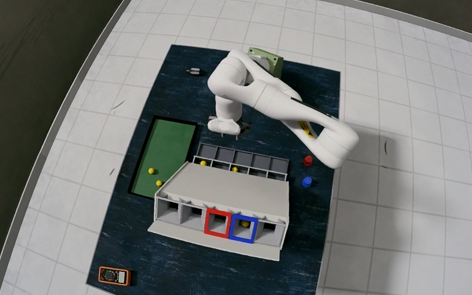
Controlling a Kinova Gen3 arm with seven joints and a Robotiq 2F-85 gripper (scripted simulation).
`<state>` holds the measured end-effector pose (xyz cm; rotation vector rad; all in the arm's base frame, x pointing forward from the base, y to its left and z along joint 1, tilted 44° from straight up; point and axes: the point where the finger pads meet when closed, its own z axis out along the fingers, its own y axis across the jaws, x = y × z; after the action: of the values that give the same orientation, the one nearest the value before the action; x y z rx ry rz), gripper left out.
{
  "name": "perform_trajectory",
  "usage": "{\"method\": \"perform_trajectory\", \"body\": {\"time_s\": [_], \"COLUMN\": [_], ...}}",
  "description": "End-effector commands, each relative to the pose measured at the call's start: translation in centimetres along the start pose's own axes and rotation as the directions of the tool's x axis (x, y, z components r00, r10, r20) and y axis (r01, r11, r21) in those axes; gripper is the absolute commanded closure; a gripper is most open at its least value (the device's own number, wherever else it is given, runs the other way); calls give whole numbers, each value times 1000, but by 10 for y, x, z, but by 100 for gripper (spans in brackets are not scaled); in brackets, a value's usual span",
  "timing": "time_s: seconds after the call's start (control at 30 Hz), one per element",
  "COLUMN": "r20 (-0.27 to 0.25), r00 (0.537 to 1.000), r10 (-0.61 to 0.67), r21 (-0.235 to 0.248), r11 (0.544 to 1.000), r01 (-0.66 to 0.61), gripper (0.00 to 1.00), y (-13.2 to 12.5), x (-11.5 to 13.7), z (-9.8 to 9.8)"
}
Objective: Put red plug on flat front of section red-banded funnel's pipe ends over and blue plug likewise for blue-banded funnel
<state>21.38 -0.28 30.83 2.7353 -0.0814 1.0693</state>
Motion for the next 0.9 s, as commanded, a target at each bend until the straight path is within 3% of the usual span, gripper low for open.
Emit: {"method": "perform_trajectory", "body": {"time_s": [0.0,0.13,0.33,0.37,0.4,0.87], "r20": [1,1,1,7,7,7], "r00": [1000,1000,1000,1000,1000,1000], "r10": [-19,-19,-19,-9,-9,-9], "r21": [15,15,15,-19,-19,-19], "r11": [1000,1000,1000,1000,1000,1000], "r01": [19,19,19,10,10,10], "gripper": [50,50,50,50,50,50], "y": [59,93,97,138,142,144], "x": [-1,-2,-2,-4,-4,-4], "z": [37,59,62,85,87,89]}}
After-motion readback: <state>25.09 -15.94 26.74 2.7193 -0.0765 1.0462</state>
